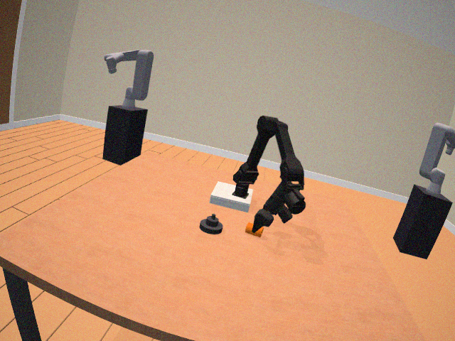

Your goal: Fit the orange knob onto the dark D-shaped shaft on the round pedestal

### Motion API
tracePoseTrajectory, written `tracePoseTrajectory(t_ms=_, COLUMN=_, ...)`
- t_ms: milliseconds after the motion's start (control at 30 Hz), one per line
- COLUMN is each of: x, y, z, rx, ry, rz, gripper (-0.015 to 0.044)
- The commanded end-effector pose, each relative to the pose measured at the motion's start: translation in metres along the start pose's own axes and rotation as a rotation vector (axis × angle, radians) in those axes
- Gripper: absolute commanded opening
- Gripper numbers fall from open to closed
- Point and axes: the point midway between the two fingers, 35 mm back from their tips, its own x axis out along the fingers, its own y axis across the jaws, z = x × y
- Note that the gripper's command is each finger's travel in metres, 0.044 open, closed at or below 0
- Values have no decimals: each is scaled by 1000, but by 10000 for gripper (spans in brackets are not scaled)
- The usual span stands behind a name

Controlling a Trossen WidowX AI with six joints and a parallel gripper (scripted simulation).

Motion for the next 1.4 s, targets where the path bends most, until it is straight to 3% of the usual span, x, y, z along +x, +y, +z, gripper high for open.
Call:
tracePoseTrajectory(t_ms=0, x=8, y=1, z=2, rx=-5, ry=3, rz=4, gripper=440)
tracePoseTrajectory(t_ms=333, x=21, y=2, z=6, rx=-3, ry=4, rz=3, gripper=440)
tracePoseTrajectory(t_ms=600, x=21, y=2, z=6, rx=-3, ry=4, rz=3, gripper=240)
tracePoseTrajectory(t_ms=867, x=21, y=2, z=6, rx=-3, ry=4, rz=3, gripper=240)
tracePoseTrajectory(t_ms=1167, x=21, y=2, z=6, rx=-3, ry=4, rz=3, gripper=180)
tracePoseTrajectory(t_ms=1367, x=20, y=2, z=3, rx=0, ry=-42, rz=4, gripper=180)
